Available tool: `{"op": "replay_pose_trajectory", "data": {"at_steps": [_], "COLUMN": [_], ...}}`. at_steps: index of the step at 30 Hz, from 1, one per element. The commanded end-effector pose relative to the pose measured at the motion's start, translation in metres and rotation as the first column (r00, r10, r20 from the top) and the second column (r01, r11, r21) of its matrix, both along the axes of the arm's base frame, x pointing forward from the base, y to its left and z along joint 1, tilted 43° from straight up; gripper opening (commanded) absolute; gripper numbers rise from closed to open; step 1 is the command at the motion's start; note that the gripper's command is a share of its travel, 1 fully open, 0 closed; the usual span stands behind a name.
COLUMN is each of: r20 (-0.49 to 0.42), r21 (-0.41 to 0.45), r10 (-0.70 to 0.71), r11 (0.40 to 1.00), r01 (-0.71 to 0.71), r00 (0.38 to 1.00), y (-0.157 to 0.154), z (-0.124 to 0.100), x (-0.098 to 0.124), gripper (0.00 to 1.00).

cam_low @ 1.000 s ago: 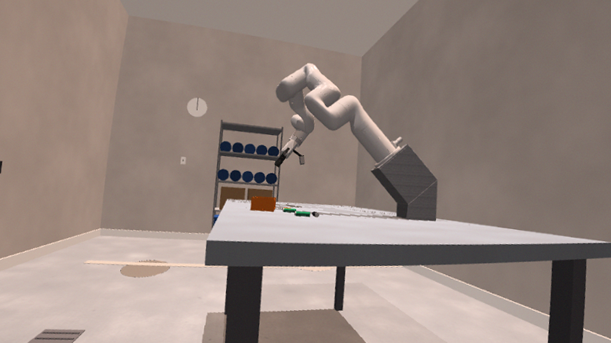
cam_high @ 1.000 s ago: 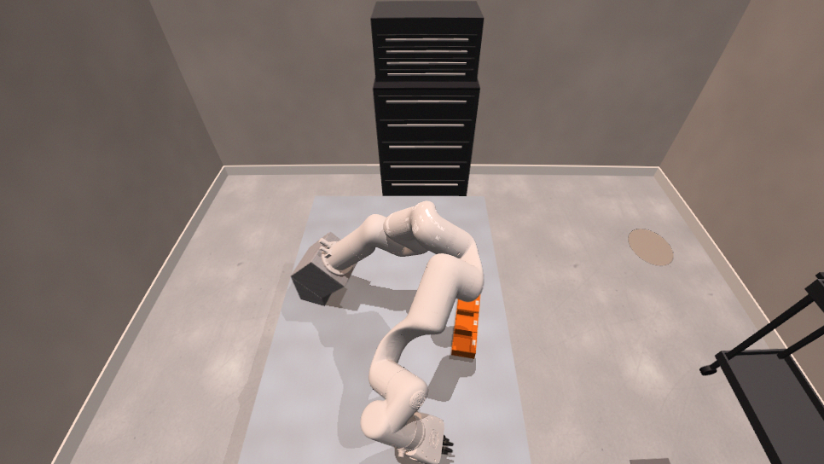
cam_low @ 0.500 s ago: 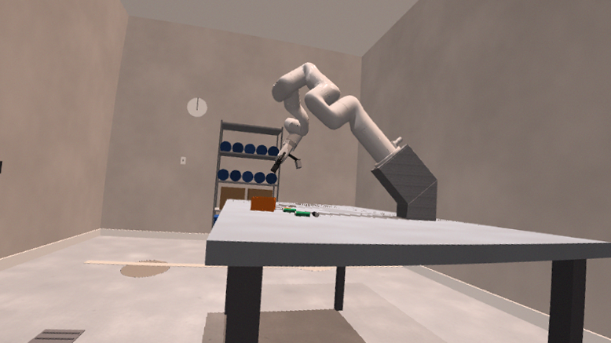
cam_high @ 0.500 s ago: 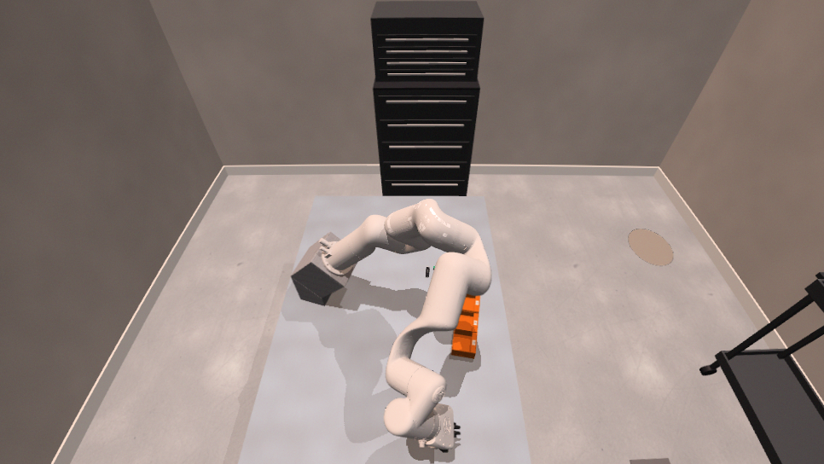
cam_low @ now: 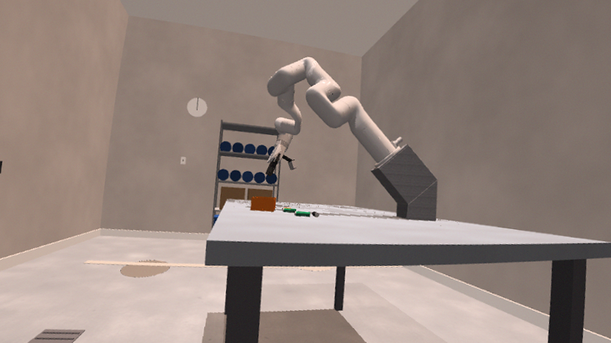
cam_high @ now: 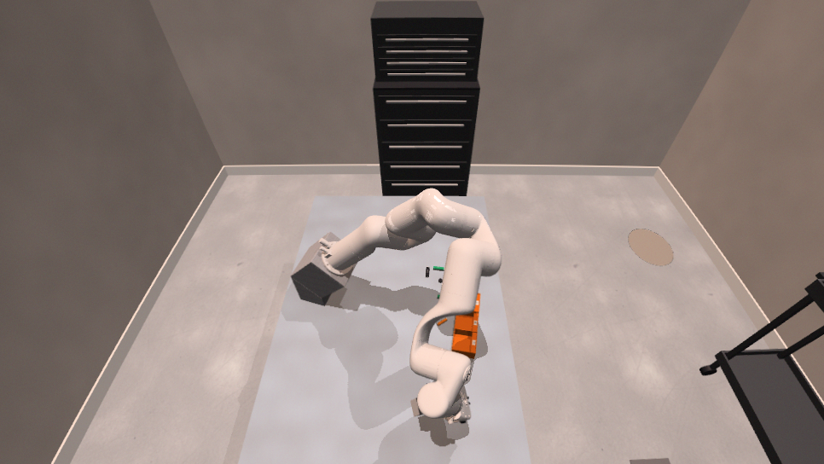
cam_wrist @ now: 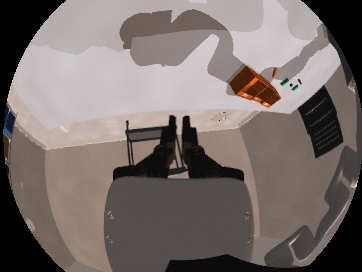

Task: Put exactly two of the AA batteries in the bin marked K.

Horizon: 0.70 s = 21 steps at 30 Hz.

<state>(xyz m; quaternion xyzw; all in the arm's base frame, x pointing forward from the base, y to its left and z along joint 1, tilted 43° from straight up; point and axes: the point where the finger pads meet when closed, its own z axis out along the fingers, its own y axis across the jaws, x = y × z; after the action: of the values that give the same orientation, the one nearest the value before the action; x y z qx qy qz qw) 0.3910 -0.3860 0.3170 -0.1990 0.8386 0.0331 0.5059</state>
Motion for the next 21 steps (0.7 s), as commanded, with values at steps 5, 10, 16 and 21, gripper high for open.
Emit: {"op": "replay_pose_trajectory", "data": {"at_steps": [5, 10, 16, 21], "r20": [-0.065, -0.131, -0.152, -0.197], "r21": [-0.078, -0.149, -0.173, -0.218], "r10": [0.101, 0.202, 0.234, 0.295], "r11": [0.991, 0.964, 0.95, 0.917], "r01": [-0.105, -0.22, -0.259, -0.335], "r00": [0.993, 0.971, 0.96, 0.935], "y": [0.043, 0.076, 0.092, 0.122], "z": [-0.005, -0.01, -0.013, -0.017], "x": [0.01, 0.014, 0.016, 0.017], "gripper": [0.07, 0.07, 0.07, 0.07]}}
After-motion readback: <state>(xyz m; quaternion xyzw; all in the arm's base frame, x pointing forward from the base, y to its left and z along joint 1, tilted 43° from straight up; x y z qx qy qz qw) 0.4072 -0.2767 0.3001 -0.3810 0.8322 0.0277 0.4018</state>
